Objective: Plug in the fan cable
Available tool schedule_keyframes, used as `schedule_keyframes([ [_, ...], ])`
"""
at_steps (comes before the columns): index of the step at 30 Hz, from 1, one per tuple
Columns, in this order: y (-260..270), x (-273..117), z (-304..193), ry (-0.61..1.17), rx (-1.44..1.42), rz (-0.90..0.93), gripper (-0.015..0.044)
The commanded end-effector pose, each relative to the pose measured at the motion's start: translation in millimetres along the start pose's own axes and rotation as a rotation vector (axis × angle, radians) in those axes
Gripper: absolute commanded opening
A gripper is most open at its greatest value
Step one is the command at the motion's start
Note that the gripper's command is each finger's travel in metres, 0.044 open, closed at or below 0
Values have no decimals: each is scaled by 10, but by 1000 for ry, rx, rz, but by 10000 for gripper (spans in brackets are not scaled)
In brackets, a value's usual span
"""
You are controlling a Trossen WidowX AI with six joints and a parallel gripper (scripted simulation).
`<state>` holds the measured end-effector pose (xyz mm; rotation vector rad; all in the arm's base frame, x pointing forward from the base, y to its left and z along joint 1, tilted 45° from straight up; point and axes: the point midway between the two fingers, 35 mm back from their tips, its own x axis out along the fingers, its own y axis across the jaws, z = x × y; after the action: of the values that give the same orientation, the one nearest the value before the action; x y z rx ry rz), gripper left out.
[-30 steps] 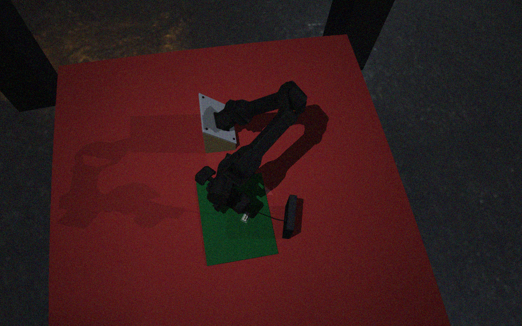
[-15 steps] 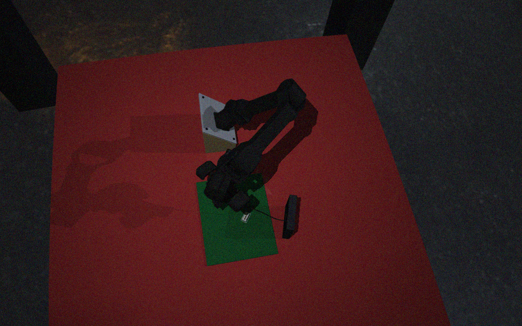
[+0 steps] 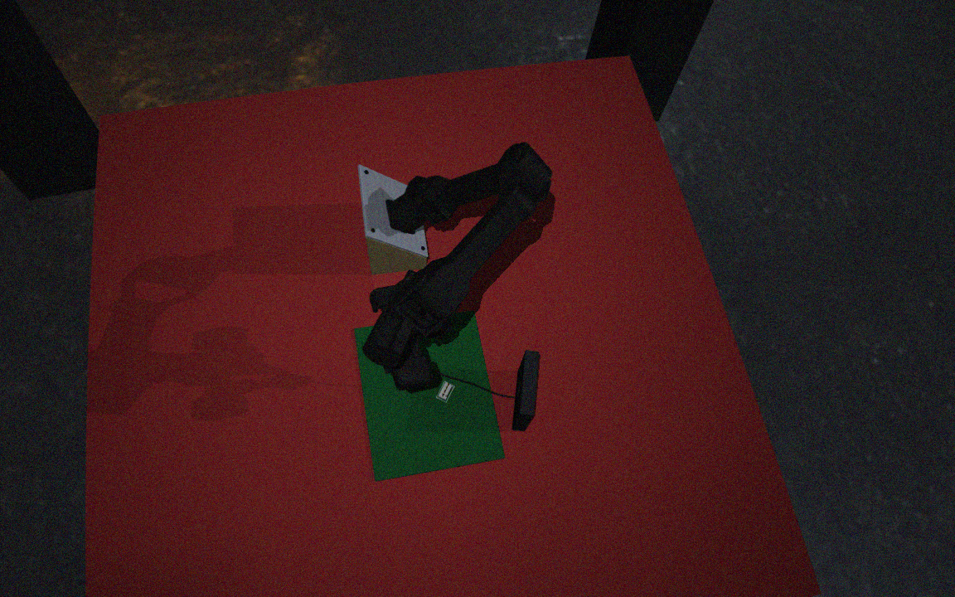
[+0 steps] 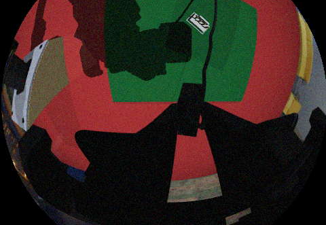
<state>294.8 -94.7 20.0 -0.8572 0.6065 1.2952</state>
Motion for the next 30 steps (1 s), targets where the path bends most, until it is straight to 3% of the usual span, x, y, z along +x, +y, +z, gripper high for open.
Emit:
schedule_keyframes([
  [1, -23, -13, -17, -6, 161, 4, 0],
  [30, -58, -7, -65, -31, 1160, 83, 0],
])
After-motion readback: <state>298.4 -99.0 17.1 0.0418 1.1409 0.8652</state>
